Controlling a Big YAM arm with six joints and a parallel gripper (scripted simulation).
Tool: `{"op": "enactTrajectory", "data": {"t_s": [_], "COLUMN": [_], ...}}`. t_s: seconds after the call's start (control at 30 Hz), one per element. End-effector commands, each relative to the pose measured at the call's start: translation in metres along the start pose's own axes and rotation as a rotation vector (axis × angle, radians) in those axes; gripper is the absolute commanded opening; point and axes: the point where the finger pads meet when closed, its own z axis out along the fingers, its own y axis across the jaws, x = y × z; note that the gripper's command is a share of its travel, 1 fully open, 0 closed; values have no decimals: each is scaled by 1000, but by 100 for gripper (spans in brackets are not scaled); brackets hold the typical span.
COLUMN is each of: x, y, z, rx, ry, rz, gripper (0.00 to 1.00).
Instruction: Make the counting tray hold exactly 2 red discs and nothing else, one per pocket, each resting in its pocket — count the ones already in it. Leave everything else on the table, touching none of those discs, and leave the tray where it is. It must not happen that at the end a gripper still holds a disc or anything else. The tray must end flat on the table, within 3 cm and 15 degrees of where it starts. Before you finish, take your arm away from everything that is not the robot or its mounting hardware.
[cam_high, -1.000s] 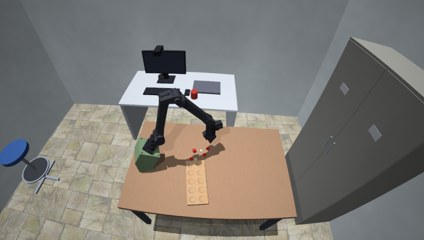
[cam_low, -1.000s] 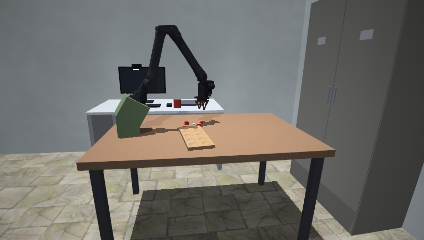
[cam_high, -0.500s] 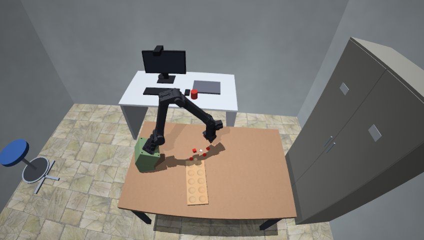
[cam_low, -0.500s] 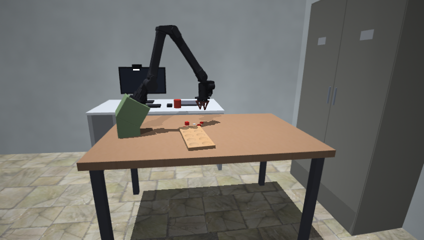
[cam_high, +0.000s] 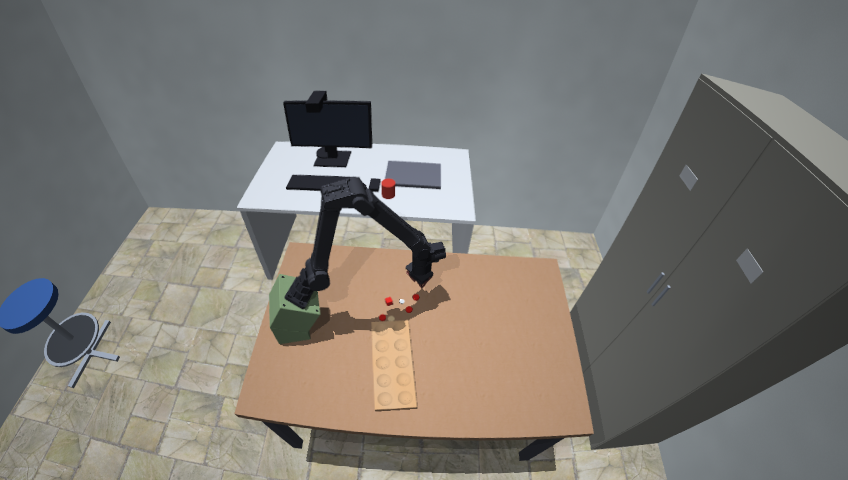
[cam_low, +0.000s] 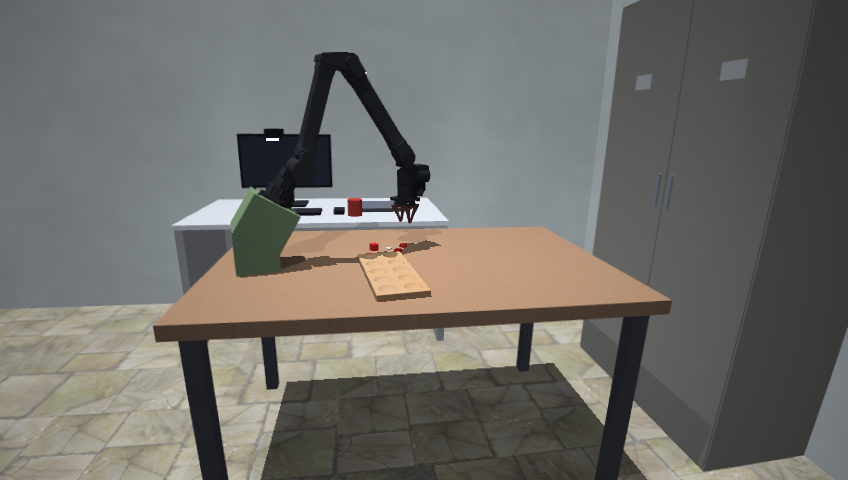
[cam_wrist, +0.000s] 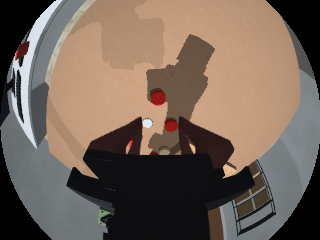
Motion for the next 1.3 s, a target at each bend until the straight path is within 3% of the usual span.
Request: {"op": "enactTrajectory", "data": {"t_s": [0.0,1.27], "x": [8,10], "y": [-1,0], "z": [16,69], "rx": [-3,-4], "ry": [21,21], "rz": [4,-1], "gripper": [45,45]}}
